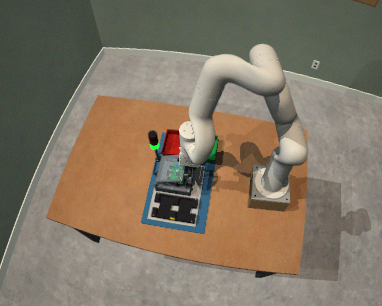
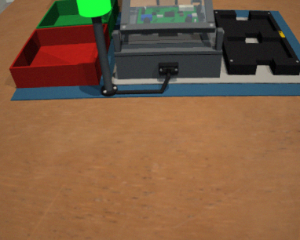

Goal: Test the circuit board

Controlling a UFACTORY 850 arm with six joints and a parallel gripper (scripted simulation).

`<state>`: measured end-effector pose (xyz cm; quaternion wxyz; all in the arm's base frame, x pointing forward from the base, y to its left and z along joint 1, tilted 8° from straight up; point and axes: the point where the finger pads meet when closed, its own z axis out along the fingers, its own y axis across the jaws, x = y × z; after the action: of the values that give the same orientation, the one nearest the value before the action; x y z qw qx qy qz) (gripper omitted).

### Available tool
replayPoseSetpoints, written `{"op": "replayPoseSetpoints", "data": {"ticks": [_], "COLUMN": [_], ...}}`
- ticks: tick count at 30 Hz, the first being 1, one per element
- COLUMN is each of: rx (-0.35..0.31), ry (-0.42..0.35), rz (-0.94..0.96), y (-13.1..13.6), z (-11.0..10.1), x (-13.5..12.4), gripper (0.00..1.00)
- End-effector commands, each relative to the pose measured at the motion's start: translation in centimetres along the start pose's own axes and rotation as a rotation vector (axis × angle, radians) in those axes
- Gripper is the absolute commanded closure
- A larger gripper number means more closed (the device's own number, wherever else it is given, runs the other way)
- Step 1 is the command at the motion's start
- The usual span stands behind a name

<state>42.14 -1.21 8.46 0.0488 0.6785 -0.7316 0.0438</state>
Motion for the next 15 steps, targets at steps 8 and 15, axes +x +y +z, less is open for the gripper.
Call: {"op": "replayPoseSetpoints", "data": {"ticks": [8, 15], "rx": [0.002, 0.002], "ry": [0.0, 0.0], "rz": [0.0, 0.0], "y": [-0.07, -0.07], "z": [0.05, 0.17], "x": [-0.01, -0.01], "gripper": [0.72, 0.72]}}
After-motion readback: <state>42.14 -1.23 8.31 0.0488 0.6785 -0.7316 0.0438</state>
